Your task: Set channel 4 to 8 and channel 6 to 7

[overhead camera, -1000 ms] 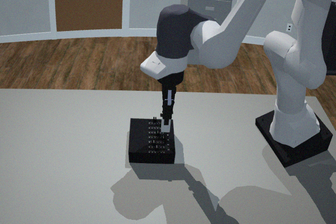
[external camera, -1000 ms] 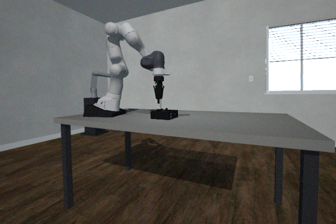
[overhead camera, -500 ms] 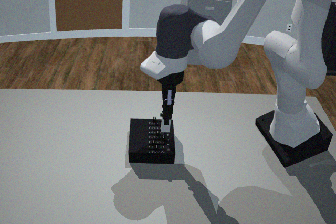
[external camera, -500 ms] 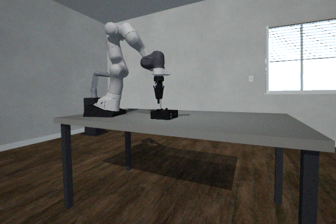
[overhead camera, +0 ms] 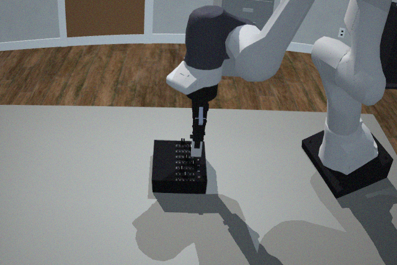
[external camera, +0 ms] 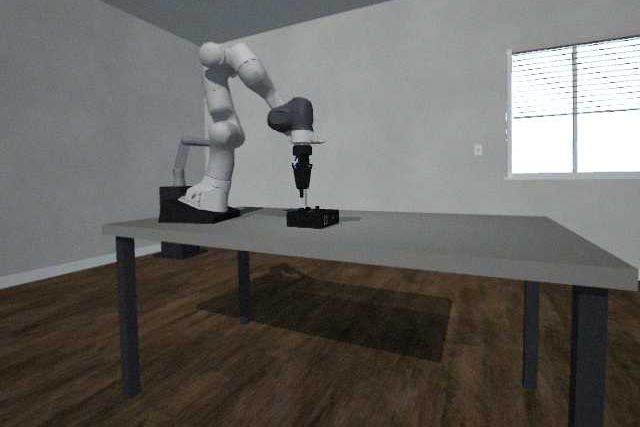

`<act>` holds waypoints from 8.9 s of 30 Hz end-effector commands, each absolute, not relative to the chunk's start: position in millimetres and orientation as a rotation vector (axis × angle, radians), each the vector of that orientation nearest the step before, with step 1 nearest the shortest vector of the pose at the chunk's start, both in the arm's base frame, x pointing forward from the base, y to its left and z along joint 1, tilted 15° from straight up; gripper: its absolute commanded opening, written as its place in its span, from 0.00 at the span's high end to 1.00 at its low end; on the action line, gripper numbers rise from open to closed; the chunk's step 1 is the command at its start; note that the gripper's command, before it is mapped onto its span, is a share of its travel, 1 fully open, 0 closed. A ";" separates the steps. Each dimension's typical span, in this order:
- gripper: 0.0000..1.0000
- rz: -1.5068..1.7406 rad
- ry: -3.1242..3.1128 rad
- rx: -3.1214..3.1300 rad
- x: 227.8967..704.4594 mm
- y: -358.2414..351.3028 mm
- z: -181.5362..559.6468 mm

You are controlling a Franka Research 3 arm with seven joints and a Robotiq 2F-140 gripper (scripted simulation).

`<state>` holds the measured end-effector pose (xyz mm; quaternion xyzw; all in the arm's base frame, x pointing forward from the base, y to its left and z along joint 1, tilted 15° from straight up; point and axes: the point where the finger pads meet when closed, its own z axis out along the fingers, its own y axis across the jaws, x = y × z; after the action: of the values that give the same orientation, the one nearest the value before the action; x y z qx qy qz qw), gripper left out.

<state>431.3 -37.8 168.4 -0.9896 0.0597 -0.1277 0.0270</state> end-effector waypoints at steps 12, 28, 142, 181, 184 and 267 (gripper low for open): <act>1.00 -0.396 0.175 -3.057 431.1 -37.1 168.2; 1.00 -0.396 0.175 -3.057 431.1 -37.1 168.2; 1.00 -0.396 0.175 -3.057 433.0 -37.0 167.6; 1.00 -0.396 0.175 -3.057 435.9 -36.6 157.0; 1.00 -0.396 0.175 -3.057 436.0 -36.6 157.1; 1.00 -0.396 0.175 -3.057 458.9 -39.4 163.0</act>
<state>457.9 -39.5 162.6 -0.9896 0.0589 -0.1281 0.0267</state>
